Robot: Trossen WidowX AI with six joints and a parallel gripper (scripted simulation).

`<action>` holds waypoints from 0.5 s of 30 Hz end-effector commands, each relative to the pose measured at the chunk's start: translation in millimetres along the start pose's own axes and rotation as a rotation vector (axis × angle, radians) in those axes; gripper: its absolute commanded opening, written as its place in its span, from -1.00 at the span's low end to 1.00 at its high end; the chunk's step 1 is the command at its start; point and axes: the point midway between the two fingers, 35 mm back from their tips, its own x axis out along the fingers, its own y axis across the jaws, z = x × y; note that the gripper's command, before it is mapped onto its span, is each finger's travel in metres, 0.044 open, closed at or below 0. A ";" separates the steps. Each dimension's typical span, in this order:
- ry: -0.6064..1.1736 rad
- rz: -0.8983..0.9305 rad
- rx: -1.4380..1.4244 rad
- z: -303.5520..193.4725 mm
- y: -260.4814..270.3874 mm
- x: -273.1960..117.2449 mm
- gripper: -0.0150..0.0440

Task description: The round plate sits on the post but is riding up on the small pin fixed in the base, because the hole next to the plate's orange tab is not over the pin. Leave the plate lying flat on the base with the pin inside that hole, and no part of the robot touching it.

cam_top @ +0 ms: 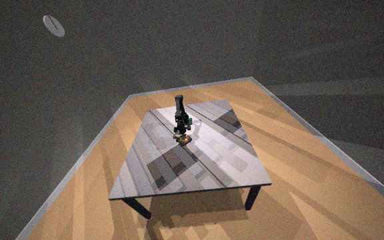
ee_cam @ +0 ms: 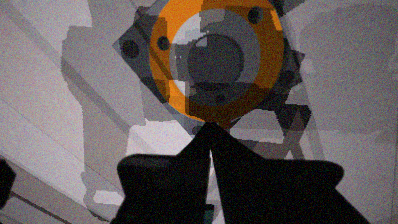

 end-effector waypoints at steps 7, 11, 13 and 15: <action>-0.003 -0.008 0.003 1.6 -12.6 -1.3 -0.49; -0.003 -0.009 0.003 2.3 -15.2 -1.7 -0.49; -0.003 -0.009 0.003 2.7 -16.6 -1.9 -0.49; -0.003 -0.009 0.003 3.0 -17.9 -2.0 -0.49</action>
